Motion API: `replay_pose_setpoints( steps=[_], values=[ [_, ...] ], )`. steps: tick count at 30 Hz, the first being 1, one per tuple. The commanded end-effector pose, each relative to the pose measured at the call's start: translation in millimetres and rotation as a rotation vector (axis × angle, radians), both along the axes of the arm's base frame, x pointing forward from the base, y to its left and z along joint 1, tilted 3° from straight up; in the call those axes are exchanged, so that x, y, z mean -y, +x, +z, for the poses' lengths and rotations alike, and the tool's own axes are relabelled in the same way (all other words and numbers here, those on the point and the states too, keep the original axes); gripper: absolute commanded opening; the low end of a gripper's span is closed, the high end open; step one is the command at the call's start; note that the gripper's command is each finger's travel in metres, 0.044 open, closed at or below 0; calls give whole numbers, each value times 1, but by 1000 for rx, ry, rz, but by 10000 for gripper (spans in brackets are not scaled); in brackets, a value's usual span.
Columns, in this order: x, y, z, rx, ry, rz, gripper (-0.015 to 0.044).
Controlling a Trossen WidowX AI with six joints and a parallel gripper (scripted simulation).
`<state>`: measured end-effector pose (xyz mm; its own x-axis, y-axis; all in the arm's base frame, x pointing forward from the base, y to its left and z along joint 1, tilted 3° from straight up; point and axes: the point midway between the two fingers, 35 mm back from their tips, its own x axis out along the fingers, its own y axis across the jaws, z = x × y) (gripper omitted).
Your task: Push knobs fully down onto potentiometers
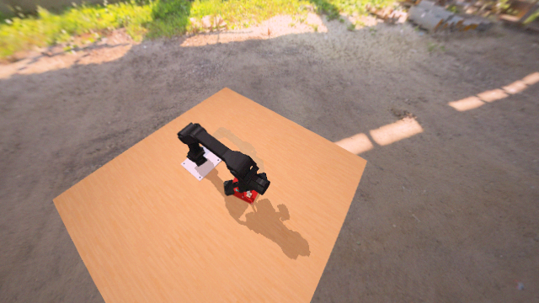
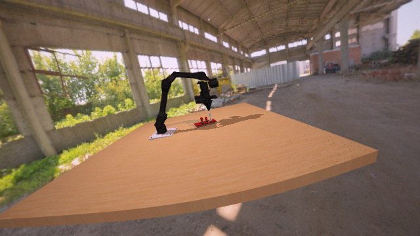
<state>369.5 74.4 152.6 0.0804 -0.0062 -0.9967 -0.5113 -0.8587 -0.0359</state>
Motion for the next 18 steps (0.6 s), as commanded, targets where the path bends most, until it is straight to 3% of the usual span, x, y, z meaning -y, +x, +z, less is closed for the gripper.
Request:
replay_pose_setpoints(
  steps=[1, 18],
  values=[
    [1, 0, -6, 2, -4, 5, 0],
    [1, 0, -9, 2, -4, 5, 0]
  ],
)
